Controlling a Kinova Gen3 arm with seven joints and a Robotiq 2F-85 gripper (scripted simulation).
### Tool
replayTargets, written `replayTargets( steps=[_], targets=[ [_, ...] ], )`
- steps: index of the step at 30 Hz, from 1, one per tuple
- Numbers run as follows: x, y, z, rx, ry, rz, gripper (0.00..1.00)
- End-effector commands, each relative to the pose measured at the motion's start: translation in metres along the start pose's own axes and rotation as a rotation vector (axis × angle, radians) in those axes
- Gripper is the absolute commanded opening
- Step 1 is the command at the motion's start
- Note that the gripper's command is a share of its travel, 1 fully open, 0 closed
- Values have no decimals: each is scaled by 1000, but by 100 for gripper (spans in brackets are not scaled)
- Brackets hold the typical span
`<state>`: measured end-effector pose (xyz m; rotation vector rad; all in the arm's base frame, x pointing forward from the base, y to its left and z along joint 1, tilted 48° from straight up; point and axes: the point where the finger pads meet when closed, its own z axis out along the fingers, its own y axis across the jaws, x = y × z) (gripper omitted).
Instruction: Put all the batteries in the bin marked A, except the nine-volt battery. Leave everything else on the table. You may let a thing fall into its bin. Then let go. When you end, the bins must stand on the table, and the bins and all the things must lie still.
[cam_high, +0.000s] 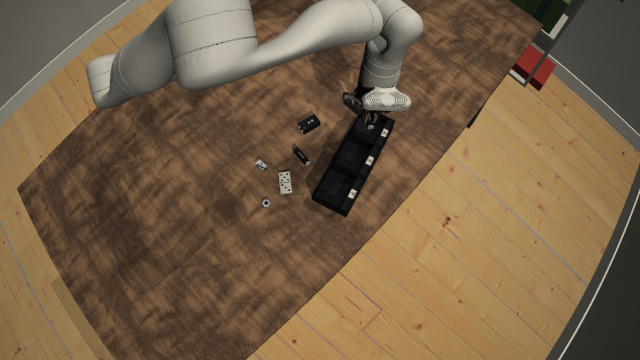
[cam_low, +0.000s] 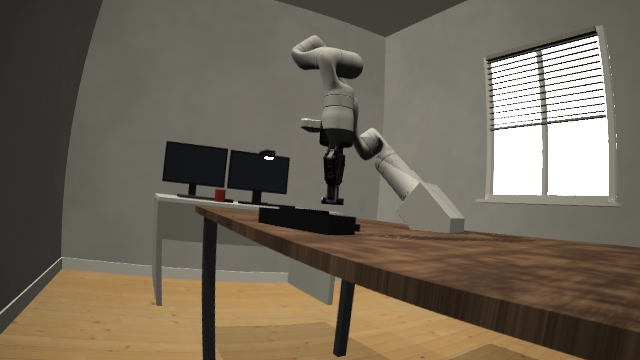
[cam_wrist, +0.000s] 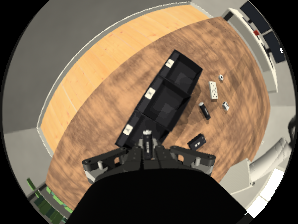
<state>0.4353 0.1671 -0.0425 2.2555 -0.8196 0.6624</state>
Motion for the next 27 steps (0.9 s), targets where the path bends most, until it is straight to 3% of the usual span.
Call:
replayTargets(
  steps=[1, 12, 27],
  targets=[
    [-6, -3, -3, 15, 6, 156, 9],
    [-6, -4, -3, 17, 4, 583, 9],
    [-5, -6, -4, 20, 7, 575, 9]
  ],
)
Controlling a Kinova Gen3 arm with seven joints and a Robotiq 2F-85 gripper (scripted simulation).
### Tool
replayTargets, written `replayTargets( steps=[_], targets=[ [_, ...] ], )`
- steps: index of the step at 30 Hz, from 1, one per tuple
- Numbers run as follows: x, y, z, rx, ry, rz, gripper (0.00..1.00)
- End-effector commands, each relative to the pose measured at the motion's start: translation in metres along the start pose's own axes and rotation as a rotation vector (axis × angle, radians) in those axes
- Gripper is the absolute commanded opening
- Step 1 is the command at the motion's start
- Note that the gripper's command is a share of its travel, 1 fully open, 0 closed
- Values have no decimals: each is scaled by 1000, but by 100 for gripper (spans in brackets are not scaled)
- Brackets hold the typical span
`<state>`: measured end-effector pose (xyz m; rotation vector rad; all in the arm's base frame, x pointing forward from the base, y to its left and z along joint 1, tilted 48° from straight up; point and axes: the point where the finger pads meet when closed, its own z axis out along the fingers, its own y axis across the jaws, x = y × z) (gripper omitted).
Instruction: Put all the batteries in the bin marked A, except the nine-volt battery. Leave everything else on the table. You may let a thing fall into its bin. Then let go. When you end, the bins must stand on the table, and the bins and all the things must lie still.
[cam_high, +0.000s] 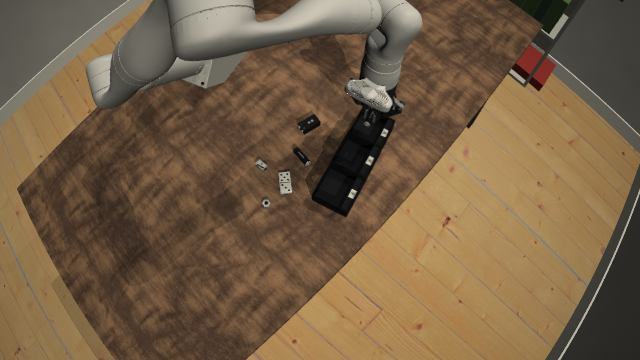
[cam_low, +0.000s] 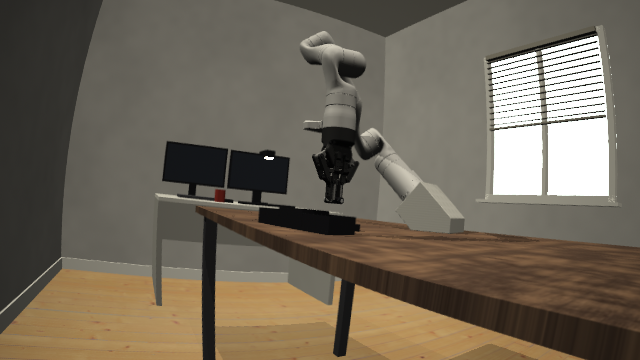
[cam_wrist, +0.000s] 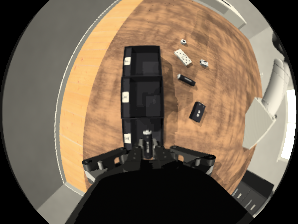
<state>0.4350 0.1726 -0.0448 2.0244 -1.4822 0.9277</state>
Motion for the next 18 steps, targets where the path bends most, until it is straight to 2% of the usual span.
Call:
replayTargets(
  steps=[1, 5, 18],
  targets=[
    [-2, -1, -2, 6, -2, 1, 9],
    [-1, -1, -2, 6, -2, 1, 9],
    [0, -2, 24, 8, 1, 6, 9]
  ],
)
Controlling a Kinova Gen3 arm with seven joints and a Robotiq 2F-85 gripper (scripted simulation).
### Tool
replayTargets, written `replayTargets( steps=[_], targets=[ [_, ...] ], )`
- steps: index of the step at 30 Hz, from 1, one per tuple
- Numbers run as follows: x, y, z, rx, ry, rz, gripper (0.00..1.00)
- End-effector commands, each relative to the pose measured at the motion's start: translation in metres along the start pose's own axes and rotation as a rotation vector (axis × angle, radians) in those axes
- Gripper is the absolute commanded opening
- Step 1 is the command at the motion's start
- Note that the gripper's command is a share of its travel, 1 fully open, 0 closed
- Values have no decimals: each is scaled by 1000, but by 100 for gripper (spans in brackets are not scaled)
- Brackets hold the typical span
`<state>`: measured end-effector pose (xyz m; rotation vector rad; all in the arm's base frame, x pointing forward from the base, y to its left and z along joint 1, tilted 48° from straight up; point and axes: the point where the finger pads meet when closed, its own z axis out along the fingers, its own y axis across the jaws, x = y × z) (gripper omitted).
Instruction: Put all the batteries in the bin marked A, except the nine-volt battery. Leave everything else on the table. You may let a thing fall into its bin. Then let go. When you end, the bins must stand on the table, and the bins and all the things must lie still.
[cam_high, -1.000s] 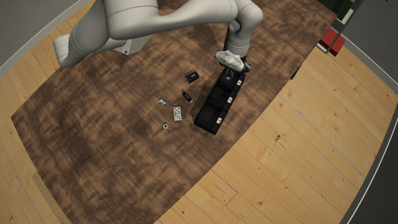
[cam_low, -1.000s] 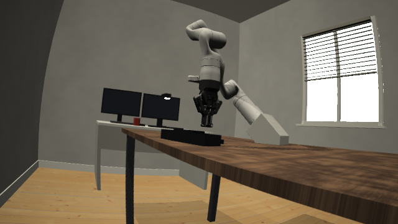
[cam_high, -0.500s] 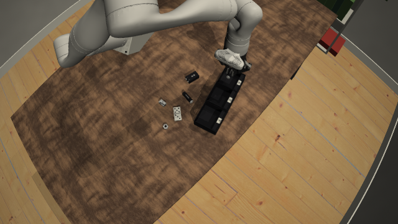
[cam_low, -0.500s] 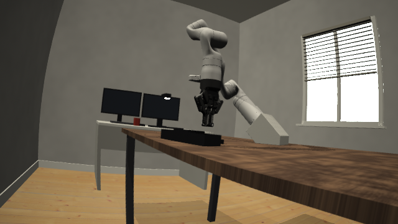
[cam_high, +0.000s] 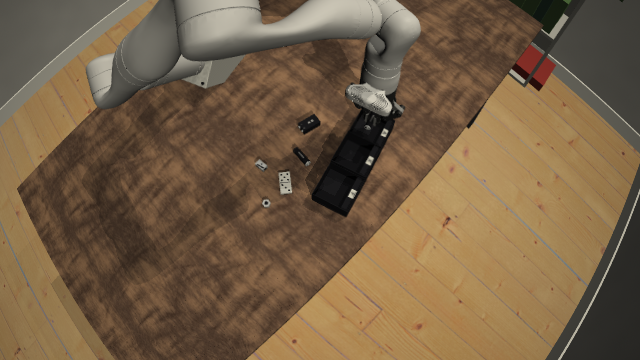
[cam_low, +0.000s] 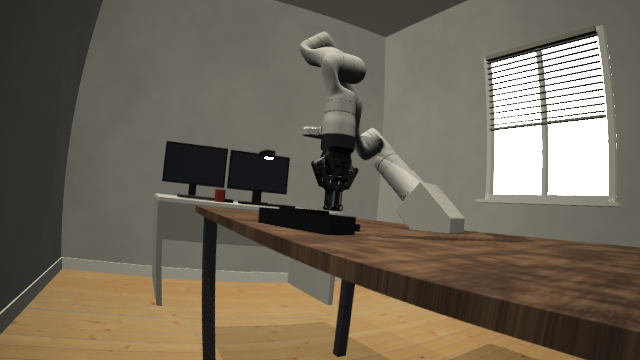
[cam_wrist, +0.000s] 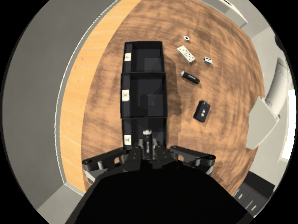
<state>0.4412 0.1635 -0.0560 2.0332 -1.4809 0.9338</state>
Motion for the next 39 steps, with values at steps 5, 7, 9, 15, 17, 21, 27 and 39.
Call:
replayTargets(
  steps=[5, 7, 9, 15, 17, 21, 27, 39],
  targets=[
    [2, 1, 18, -2, 3, 7, 9],
    [2, 1, 22, -2, 3, 7, 9],
    [2, 1, 26, -2, 3, 7, 9],
    [1, 2, 34, -3, 2, 8, 9],
    [2, 1, 38, -2, 3, 7, 9],
    [1, 4, 36, -5, -1, 9, 9],
    [2, 3, 34, -4, 1, 2, 9],
    [2, 3, 34, -4, 1, 2, 29]
  ],
)
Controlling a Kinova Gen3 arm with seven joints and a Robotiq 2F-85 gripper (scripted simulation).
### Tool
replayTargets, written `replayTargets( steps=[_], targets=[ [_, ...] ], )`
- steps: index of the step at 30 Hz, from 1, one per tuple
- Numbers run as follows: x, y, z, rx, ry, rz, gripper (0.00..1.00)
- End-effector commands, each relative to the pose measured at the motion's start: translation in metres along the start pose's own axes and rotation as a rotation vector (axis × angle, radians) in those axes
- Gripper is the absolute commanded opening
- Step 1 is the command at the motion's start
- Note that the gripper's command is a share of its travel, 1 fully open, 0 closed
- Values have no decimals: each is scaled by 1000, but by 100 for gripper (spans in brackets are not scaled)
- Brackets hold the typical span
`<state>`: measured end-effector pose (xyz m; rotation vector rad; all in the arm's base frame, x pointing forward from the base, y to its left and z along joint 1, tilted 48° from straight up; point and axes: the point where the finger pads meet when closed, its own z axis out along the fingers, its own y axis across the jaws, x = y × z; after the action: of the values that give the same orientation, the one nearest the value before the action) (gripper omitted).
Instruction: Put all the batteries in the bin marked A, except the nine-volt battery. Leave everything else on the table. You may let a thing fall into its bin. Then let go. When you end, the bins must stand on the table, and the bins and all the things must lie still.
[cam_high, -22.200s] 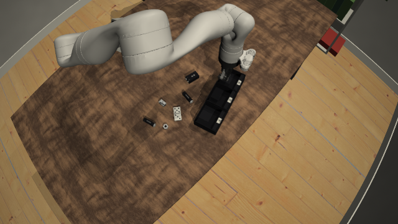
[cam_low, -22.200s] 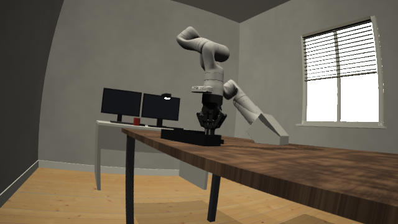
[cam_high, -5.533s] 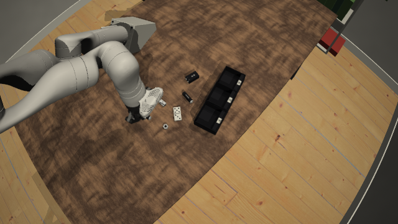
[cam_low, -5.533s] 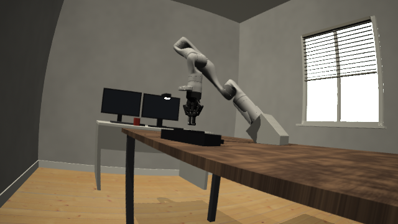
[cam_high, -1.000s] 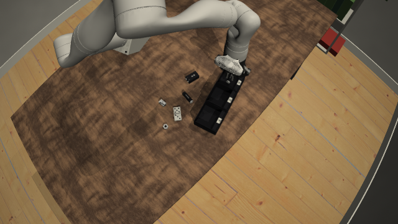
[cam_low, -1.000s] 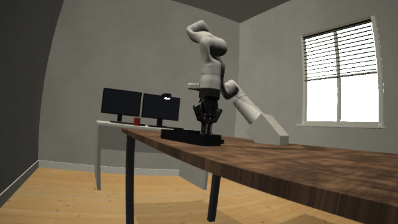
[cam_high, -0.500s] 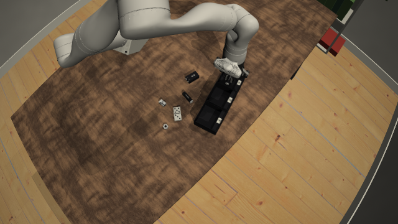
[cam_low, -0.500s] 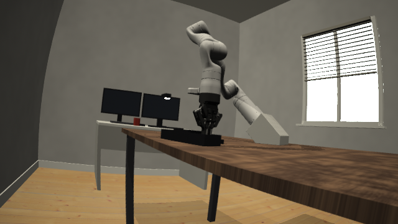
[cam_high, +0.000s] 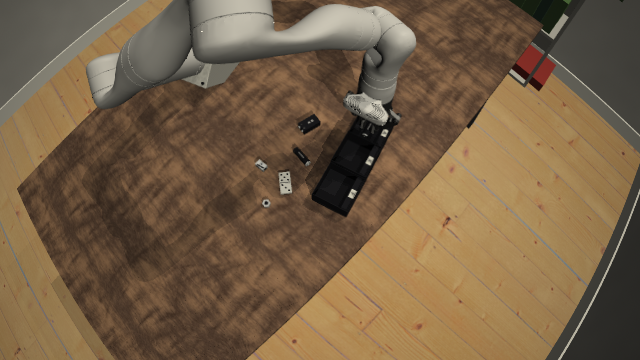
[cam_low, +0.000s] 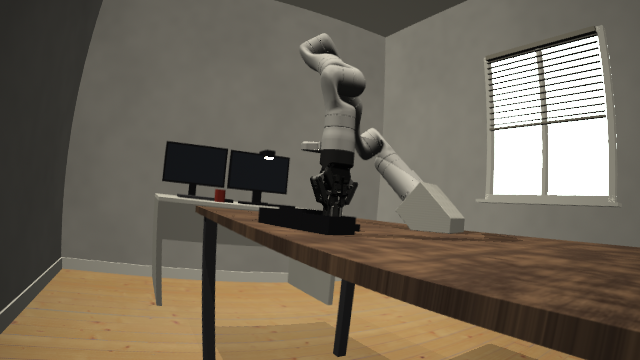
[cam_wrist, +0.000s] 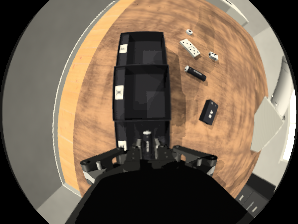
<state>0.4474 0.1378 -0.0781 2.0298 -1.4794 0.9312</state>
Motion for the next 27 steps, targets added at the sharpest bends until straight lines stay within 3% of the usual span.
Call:
replayTargets(
  steps=[1, 14, 27],
  targets=[
    [1, 0, 0, 0, -1, 3, 29],
    [1, 0, 0, 0, -1, 3, 29],
    [0, 0, -18, 1, -2, -3, 29]
  ],
)
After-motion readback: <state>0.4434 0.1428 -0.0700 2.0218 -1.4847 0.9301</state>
